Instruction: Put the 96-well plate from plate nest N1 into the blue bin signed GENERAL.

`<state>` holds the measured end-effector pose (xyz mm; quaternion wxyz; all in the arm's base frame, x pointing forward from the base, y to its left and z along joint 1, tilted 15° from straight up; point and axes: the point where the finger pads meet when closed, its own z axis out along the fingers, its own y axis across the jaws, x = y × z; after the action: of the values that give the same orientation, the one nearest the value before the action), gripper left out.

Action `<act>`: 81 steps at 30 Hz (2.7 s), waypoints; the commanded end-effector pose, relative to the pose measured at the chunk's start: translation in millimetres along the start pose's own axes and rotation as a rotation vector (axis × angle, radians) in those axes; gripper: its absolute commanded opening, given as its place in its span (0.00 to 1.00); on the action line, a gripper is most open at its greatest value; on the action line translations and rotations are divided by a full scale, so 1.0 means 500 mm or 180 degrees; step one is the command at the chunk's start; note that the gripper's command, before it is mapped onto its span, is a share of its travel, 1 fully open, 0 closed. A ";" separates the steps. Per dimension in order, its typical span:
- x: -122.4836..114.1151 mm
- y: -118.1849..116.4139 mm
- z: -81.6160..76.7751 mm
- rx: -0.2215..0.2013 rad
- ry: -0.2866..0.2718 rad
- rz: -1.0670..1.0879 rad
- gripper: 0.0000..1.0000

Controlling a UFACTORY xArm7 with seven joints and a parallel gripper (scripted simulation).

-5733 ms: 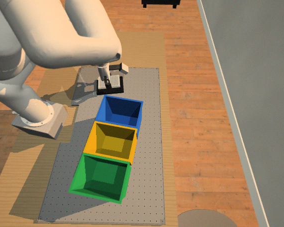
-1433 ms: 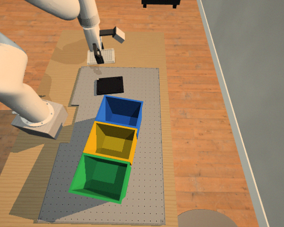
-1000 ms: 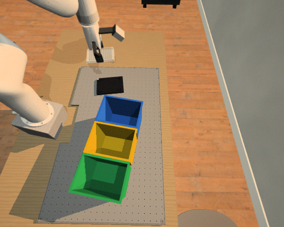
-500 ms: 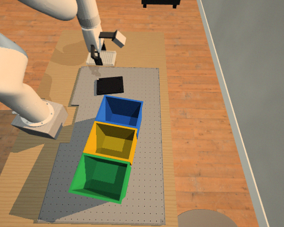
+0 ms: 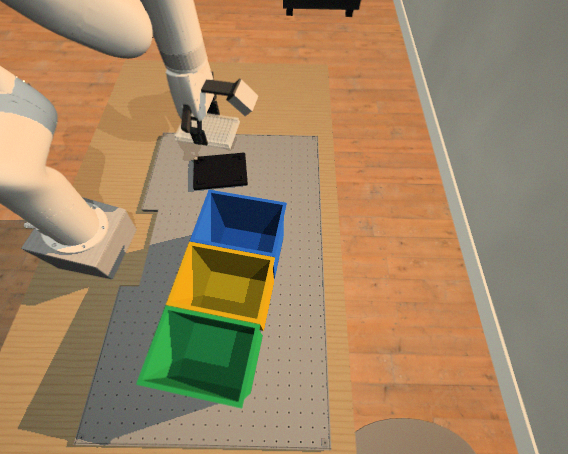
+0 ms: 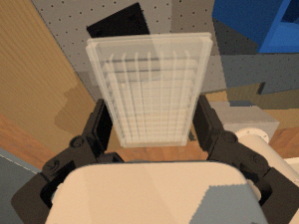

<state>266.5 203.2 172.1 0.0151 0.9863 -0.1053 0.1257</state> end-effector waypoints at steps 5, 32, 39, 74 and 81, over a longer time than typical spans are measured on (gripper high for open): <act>0.032 0.047 -0.001 0.0010 0.0009 0.0002 0.00; 0.117 0.183 0.004 0.0009 0.0010 0.0002 0.00; 0.138 0.217 0.005 0.0008 0.0011 0.0002 0.00; 0.240 0.379 0.012 0.0005 0.0012 0.0003 0.00; 0.241 0.380 0.012 0.0005 0.0012 0.0003 0.00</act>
<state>340.1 -6.9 195.6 0.0147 0.9863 -0.1057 0.1259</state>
